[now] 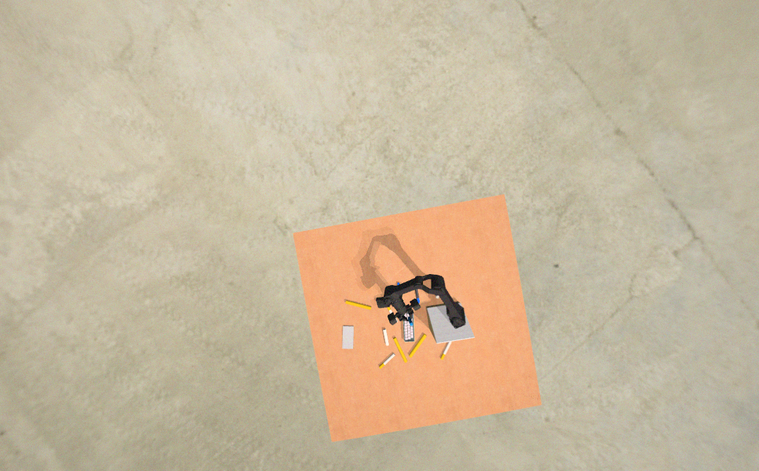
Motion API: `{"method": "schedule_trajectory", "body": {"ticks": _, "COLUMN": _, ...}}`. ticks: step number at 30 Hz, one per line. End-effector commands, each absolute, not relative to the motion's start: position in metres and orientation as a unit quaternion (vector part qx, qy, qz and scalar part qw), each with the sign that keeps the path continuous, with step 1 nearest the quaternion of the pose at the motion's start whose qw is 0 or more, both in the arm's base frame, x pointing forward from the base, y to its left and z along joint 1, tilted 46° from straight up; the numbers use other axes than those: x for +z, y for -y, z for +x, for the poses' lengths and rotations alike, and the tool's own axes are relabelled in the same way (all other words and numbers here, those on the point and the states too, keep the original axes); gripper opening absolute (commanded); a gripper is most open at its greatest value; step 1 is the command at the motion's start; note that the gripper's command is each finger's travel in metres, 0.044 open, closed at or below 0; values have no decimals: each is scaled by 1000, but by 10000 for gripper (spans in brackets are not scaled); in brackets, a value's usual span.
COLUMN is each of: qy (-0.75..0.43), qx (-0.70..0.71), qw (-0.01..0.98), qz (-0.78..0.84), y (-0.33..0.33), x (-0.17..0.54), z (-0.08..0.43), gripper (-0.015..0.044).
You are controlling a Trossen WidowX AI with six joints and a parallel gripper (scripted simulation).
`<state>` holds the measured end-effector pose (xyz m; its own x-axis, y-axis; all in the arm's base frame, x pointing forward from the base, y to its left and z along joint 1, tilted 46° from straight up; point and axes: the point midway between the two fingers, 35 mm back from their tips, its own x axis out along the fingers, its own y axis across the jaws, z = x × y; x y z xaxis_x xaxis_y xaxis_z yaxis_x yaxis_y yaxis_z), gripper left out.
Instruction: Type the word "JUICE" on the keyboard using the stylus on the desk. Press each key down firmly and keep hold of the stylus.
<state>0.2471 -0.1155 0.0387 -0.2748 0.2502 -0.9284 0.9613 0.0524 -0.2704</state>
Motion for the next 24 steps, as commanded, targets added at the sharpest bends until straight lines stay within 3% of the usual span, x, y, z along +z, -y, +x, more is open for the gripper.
{"method": "schedule_trajectory", "body": {"ticks": 1, "qy": -630, "qx": -492, "qw": 363, "qz": 479, "y": 117, "x": 37, "z": 246, "gripper": 81}}
{"method": "schedule_trajectory", "body": {"ticks": 24, "qy": -630, "qx": -492, "qw": 363, "qz": 479, "y": 124, "x": 30, "z": 245, "gripper": 81}}
